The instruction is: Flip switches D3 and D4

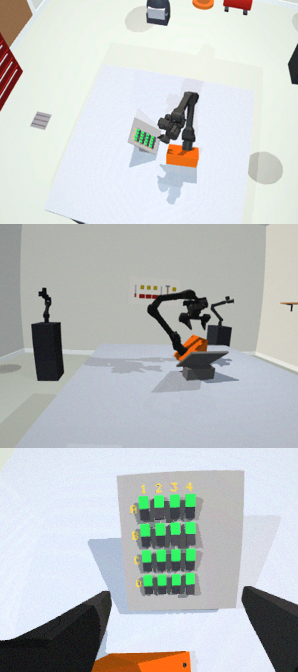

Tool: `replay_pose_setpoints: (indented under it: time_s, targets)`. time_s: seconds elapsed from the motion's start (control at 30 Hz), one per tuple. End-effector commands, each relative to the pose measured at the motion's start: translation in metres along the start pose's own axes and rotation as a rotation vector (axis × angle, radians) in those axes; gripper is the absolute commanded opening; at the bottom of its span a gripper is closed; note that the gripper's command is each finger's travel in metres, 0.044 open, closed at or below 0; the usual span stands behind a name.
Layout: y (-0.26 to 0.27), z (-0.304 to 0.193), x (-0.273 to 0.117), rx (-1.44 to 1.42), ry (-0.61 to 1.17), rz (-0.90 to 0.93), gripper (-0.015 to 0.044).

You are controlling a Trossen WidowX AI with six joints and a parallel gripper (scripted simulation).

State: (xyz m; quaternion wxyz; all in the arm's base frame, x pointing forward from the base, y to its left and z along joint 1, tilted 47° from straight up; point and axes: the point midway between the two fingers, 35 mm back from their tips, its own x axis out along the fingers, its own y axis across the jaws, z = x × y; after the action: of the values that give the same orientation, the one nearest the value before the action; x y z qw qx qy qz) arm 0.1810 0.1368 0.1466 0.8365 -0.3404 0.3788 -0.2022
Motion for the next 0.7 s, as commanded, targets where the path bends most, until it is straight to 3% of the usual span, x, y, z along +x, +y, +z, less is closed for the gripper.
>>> replay_pose_setpoints:
  time_s: [0.0, 0.27, 0.47, 0.67]
  targets:
    - [0.0, -0.001, 0.002, 0.0, 0.003, 0.0, 0.0374]
    - [-0.012, -0.049, 0.083, 0.003, 0.097, -0.008, 0.0164]
    - [-0.013, -0.055, 0.096, 0.004, 0.11, -0.008, 0.0006]
    - [-0.014, -0.057, 0.125, 0.005, 0.129, -0.011, 0.0]
